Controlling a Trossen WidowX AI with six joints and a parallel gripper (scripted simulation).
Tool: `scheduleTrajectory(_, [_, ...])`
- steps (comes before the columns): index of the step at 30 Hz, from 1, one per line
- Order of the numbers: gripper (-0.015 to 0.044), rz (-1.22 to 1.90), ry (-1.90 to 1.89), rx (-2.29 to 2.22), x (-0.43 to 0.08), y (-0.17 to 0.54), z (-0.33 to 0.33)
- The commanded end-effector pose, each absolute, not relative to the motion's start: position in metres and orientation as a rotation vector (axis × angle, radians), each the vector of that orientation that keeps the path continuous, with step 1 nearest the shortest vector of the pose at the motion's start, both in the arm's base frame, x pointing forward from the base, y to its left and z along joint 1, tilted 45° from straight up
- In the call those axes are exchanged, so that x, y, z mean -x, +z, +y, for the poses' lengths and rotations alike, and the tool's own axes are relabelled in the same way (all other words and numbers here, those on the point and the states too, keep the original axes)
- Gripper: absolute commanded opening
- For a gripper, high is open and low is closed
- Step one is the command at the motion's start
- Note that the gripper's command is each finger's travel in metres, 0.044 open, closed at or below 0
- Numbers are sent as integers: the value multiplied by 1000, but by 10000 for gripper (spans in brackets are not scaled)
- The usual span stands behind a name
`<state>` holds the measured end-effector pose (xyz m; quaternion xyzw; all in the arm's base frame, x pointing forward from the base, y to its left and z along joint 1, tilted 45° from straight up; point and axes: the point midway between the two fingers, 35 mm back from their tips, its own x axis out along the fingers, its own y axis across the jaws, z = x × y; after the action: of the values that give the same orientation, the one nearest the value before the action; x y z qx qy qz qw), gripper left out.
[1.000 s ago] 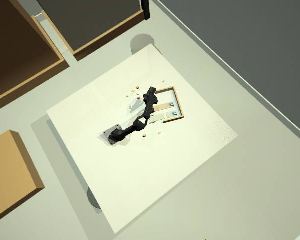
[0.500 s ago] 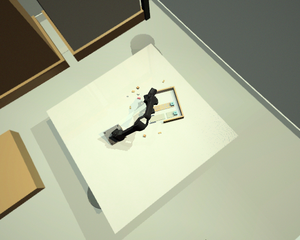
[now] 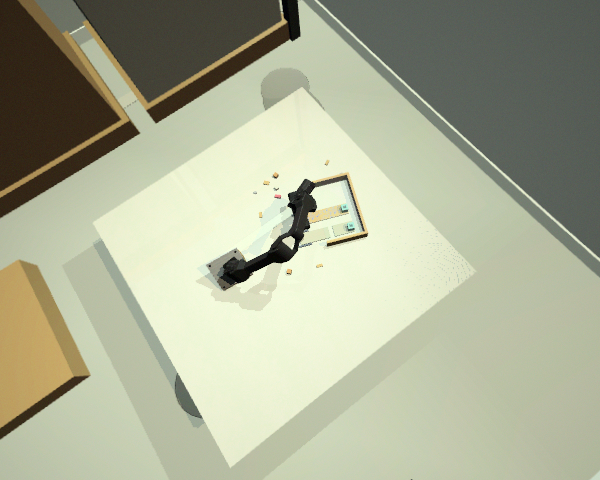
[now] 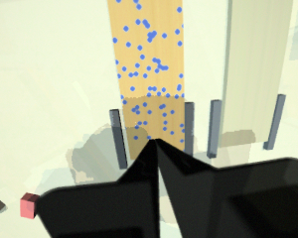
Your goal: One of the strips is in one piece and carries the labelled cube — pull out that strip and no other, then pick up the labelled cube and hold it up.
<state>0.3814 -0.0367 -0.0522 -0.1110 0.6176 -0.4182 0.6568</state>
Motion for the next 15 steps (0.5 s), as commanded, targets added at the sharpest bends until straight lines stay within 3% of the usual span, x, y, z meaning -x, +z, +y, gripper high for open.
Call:
scheduleTrajectory(1, [0, 1399, -948, 258, -380, -57, -42])
scheduleTrajectory(15, [0, 1399, -950, 259, -376, -67, -55])
